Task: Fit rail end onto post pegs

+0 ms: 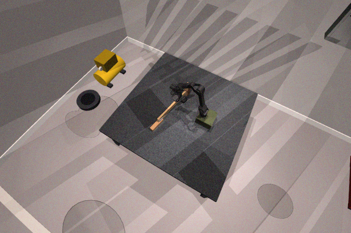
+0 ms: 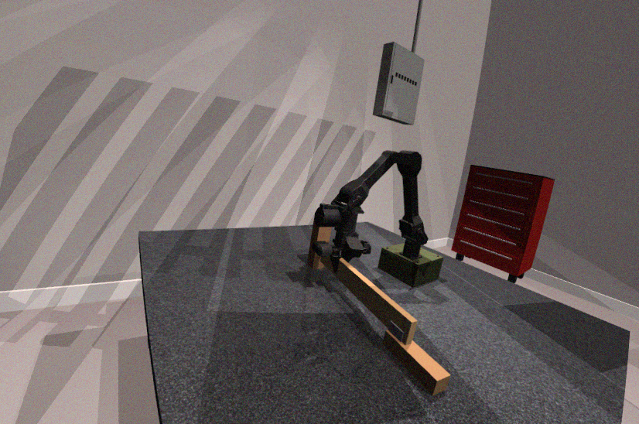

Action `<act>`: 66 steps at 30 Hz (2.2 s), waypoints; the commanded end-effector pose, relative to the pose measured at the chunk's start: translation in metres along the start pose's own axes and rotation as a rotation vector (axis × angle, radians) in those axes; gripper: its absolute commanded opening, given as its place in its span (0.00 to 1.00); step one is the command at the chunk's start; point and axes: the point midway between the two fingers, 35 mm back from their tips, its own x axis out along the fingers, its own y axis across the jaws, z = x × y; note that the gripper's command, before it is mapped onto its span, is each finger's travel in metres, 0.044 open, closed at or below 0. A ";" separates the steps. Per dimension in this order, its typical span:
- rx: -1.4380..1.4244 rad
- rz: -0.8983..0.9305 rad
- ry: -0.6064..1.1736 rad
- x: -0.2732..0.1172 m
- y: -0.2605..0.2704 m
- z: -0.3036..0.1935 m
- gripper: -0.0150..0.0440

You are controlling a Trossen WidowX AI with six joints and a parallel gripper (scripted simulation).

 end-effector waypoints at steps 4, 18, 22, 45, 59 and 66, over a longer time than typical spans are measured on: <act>-0.004 -0.002 0.000 0.000 0.000 -0.002 0.25; -0.004 -0.002 0.000 0.000 0.000 -0.007 0.25; -0.004 -0.002 0.000 -0.001 0.000 -0.008 0.25; -0.004 -0.002 0.001 0.000 -0.001 -0.015 0.25; -0.004 -0.002 0.002 0.000 -0.001 -0.020 0.25; -0.001 0.000 0.001 0.000 0.000 -0.018 0.52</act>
